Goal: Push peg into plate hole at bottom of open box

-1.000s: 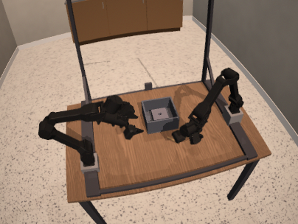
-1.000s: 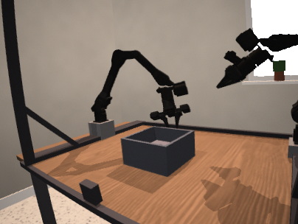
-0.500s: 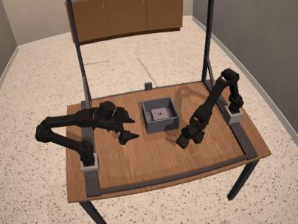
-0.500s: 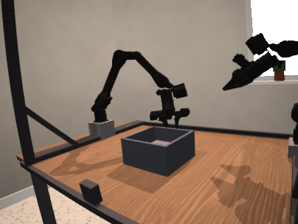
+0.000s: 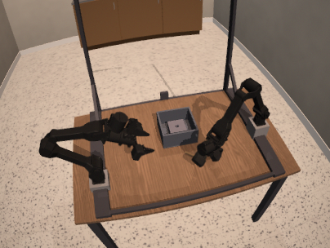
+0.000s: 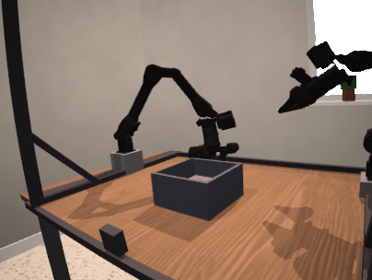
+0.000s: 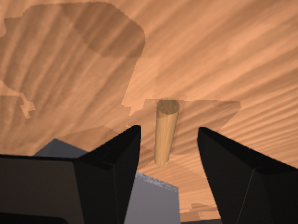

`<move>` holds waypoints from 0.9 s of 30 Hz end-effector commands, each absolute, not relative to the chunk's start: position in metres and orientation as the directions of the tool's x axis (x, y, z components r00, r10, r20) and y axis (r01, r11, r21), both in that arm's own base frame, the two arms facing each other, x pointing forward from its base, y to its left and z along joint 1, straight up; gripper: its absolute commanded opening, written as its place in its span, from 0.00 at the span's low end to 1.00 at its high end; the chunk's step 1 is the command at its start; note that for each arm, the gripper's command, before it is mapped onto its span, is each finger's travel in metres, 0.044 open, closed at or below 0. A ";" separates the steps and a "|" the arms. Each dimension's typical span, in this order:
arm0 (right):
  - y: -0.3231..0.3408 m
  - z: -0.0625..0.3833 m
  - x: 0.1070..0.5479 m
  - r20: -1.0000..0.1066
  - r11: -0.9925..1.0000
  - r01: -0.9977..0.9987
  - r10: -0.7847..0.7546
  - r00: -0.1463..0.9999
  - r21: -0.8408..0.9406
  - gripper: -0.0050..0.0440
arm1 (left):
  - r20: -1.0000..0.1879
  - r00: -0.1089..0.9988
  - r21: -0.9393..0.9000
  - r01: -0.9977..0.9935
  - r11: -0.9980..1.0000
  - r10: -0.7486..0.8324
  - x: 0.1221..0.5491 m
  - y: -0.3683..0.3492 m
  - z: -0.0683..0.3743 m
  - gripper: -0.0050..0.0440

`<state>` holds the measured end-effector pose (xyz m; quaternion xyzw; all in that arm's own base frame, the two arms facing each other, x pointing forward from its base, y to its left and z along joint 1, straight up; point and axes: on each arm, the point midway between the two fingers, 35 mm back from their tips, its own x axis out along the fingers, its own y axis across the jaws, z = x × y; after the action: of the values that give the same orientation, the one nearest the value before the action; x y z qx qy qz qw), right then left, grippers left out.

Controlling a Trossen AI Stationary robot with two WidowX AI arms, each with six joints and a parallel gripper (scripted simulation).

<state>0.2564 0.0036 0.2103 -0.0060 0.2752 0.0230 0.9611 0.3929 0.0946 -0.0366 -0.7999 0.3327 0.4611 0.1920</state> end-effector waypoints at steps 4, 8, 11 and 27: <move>0.003 0.215 0.257 -0.518 0.999 -0.048 0.041 0.854 -0.001 1.00 | -0.865 0.360 -0.009 -0.708 -0.706 -0.350 0.401 0.089 -0.046 0.45; 0.003 0.215 0.257 -0.518 0.999 -0.048 0.041 0.854 -0.001 1.00 | -0.864 0.363 -0.012 -0.708 -0.706 -0.349 0.404 0.088 -0.050 0.45; 0.003 0.215 0.257 -0.518 0.999 -0.048 0.041 0.854 -0.001 1.00 | -0.862 0.371 -0.021 -0.707 -0.706 -0.346 0.405 0.089 -0.046 0.37; 0.003 0.215 0.257 -0.518 0.999 -0.048 0.041 0.854 -0.001 1.00 | -0.861 0.372 -0.022 -0.709 -0.705 -0.347 0.403 0.089 -0.045 0.18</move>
<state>0.2564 0.0036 0.2104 -0.0060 0.2751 0.0230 0.9611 0.3992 0.0871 -0.0532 -0.7997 0.3335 0.4609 0.1918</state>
